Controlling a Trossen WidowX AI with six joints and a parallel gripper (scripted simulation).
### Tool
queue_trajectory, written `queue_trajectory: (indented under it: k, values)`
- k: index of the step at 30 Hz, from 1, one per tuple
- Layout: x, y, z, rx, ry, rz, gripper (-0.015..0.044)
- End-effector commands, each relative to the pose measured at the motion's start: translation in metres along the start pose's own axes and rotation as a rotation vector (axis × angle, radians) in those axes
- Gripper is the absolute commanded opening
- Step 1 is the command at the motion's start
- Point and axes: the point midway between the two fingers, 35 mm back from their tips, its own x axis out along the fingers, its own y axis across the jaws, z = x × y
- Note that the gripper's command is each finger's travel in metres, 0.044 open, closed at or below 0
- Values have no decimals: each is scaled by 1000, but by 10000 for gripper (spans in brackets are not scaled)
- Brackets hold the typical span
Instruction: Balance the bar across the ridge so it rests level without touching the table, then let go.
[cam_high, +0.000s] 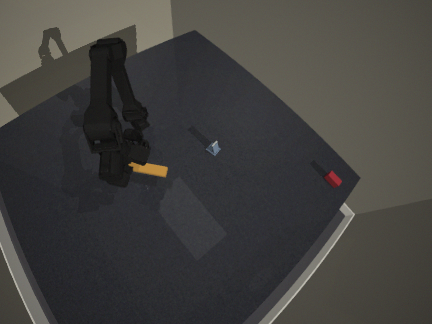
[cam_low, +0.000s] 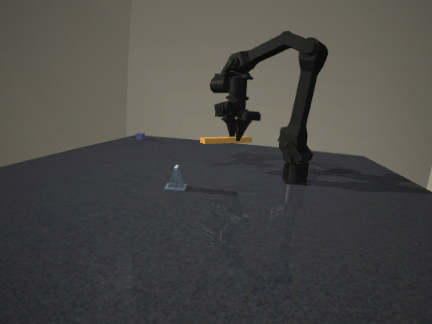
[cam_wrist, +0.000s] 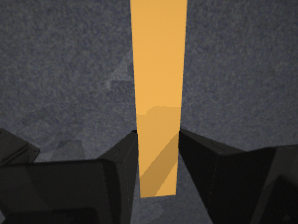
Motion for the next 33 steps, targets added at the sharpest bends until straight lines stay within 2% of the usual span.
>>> queue_trajectory:
  k: [1,8,33]
  values:
    - [-11,1,0,-5,-7,-8,0]
    - [-21,3,4,4,-8,-7,0]
    - [-26,17,83,152,-16,-5,0]
